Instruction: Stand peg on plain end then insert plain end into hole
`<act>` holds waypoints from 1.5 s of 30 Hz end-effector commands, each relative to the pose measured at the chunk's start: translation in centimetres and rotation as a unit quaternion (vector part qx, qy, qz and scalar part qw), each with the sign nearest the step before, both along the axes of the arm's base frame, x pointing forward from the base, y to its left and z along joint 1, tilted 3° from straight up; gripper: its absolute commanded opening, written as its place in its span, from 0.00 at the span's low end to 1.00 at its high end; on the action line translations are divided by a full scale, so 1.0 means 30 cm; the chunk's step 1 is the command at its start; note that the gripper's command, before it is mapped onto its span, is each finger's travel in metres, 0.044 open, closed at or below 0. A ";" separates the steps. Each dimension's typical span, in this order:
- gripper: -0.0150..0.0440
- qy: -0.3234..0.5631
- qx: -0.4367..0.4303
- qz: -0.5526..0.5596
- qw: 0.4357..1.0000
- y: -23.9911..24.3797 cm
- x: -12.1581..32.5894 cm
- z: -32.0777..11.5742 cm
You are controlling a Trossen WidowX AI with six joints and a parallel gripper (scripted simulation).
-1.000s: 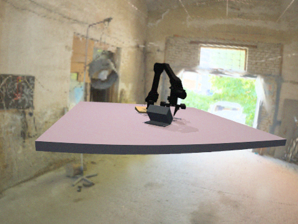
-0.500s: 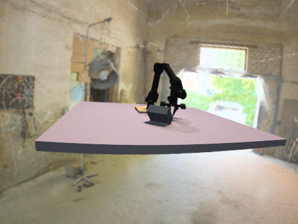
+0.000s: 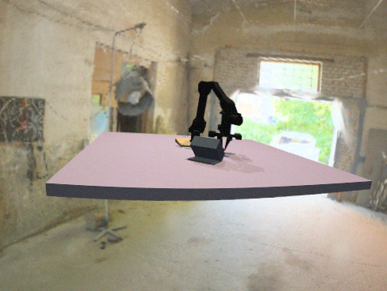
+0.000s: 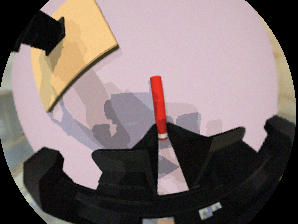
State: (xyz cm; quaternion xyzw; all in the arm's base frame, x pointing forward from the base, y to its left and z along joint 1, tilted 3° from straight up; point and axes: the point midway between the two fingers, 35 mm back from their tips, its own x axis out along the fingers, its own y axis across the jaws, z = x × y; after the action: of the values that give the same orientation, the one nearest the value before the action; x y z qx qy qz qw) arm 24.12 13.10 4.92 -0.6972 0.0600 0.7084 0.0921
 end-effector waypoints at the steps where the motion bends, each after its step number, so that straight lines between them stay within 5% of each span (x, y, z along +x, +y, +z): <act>1: 0.34 -0.013 -0.006 -0.003 1.000 -0.005 -0.010 0.001; 45: 0.34 -0.196 -0.046 -0.011 0.979 0.011 -0.084 0.065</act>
State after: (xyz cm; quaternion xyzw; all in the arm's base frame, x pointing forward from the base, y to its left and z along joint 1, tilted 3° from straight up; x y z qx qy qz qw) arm 21.85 13.58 6.97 -0.8199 0.0774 0.5617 0.0787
